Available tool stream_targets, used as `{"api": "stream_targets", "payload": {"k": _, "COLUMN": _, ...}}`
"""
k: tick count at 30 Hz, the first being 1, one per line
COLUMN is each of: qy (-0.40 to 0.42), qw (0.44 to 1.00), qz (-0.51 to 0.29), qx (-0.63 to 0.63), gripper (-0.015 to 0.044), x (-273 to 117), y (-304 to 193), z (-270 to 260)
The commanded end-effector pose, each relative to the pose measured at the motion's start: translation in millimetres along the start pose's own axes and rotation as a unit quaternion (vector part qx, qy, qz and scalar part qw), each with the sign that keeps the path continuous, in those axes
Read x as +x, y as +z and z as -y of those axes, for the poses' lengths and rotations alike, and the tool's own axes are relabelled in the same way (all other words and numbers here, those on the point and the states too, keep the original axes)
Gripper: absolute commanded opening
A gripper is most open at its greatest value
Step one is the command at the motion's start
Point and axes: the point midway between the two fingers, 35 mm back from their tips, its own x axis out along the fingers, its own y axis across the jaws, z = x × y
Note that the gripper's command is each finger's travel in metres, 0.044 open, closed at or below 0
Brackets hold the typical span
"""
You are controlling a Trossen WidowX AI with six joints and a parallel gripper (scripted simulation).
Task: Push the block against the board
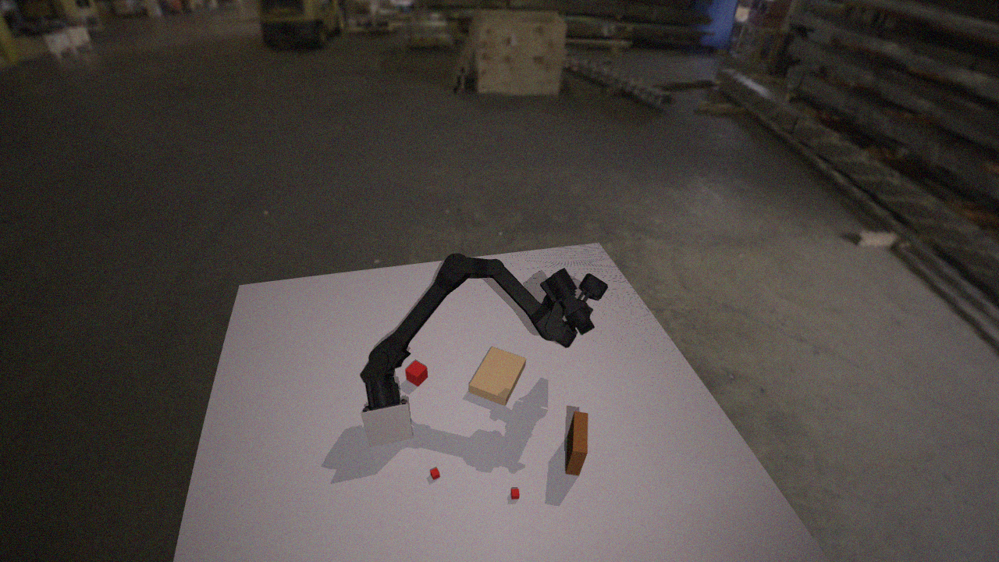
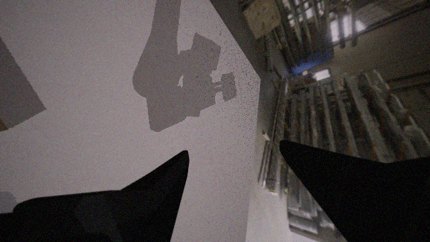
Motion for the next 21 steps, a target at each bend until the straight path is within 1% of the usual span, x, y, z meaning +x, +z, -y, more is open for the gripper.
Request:
{"api": "stream_targets", "payload": {"k": 1, "qy": 0.0, "qw": 1.0, "qz": 0.0, "qx": 0.0, "gripper": 0.0374, "x": 0.0, "y": 0.0, "z": 0.0}}
{"api": "stream_targets", "payload": {"k": 4, "qy": -0.003, "qw": 1.0, "qz": -0.004, "qx": 0.01, "gripper": 0.0295, "x": -1.2, "y": -3.4, "z": 1.0}}
{"api": "stream_targets", "payload": {"k": 15, "qy": -0.05, "qw": 0.98, "qz": -0.08, "qx": 0.173, "gripper": 0.0006, "x": -27.7, "y": -58.8, "z": 8.7}}
{"api": "stream_targets", "payload": {"k": 21, "qy": -0.072, "qw": 0.955, "qz": -0.122, "qx": 0.261, "gripper": 0.0, "x": -44.7, "y": -87.6, "z": 5.8}}
